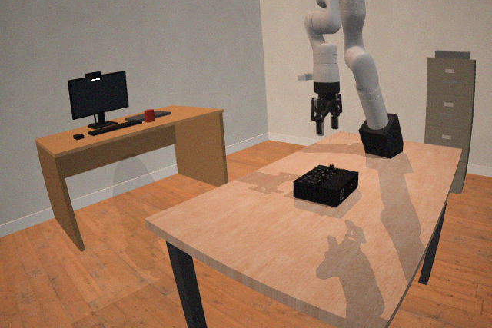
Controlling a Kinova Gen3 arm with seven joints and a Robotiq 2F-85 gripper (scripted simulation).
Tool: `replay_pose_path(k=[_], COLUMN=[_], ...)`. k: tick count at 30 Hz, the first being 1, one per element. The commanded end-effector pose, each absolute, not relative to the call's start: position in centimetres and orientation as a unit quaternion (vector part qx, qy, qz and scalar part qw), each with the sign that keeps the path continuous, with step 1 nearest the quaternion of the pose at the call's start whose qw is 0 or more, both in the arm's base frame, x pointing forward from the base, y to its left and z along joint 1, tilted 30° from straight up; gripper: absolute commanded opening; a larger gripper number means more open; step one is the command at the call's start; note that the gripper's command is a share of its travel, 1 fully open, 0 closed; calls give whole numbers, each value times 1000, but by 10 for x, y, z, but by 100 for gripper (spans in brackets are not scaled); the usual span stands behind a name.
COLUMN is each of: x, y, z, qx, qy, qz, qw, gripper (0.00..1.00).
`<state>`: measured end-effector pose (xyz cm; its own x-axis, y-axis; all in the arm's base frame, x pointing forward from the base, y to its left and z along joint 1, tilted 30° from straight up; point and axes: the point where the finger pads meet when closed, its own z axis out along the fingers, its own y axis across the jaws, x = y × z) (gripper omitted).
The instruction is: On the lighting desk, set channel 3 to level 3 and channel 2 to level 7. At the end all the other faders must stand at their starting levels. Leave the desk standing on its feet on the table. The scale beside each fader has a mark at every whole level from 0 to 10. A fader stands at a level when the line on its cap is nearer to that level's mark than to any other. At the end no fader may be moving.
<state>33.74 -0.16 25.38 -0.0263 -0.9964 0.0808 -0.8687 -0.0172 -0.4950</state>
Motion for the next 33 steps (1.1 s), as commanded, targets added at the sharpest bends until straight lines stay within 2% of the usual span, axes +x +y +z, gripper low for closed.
replay_pose_path(k=[1, 33], x=[338, 333], y=[-2, 4], z=[254, 249], qx=[-681, -600], qy=[684, 758], qz=[-212, -188], qw=[151, 174], gripper=[100, 100])
